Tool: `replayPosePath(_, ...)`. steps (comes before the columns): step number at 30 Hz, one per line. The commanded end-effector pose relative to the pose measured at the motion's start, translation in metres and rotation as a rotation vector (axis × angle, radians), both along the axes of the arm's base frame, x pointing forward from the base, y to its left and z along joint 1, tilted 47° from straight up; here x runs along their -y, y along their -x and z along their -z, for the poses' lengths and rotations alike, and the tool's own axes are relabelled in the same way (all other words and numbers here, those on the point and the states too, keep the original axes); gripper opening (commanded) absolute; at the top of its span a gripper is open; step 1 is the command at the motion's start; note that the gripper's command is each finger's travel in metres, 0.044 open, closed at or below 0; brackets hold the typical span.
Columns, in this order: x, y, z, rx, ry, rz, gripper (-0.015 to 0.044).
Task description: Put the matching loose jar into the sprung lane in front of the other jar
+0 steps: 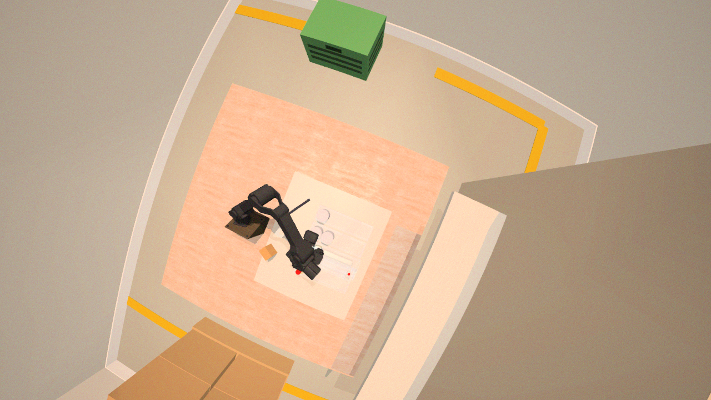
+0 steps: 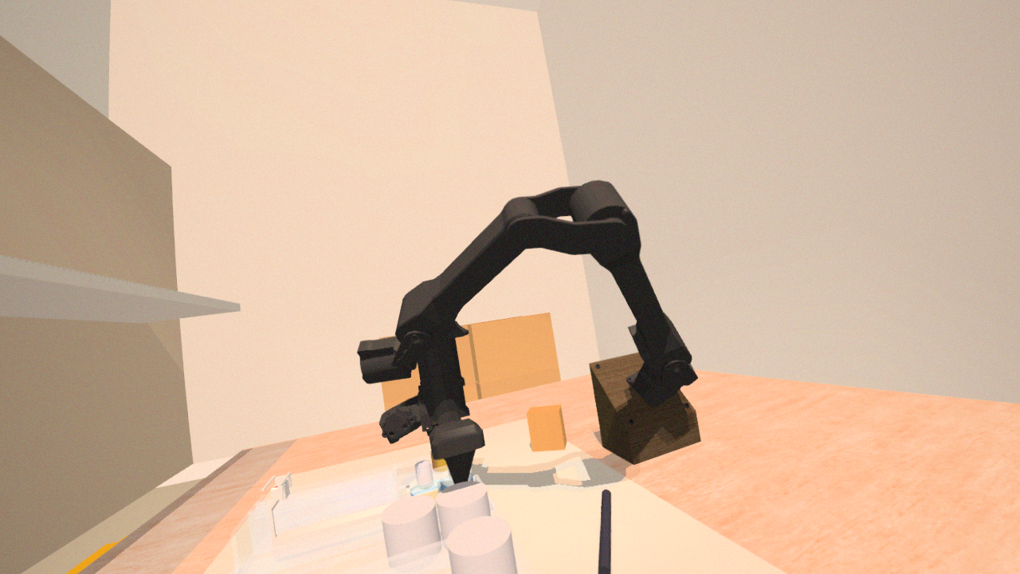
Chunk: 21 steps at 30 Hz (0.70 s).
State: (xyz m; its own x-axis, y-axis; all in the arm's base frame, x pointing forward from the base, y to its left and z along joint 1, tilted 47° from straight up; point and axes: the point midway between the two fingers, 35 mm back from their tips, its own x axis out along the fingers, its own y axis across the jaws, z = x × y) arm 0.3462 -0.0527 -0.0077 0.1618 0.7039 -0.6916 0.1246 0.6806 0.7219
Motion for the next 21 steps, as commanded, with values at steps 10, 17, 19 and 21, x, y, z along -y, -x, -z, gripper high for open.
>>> replayPosePath(10, -0.001, -0.0021, -0.0004, 0.017, -0.004, 0.006, 0.0)
replayPosePath(17, -0.0012, -0.001, -0.0003, 0.017, -0.004, 0.006, 0.0)
replayPosePath(19, -0.0013, -0.0007, -0.0003, 0.017, -0.004, 0.006, 0.0)
replayPosePath(21, -0.0014, -0.0003, -0.0003, 0.017, -0.004, 0.006, 0.0)
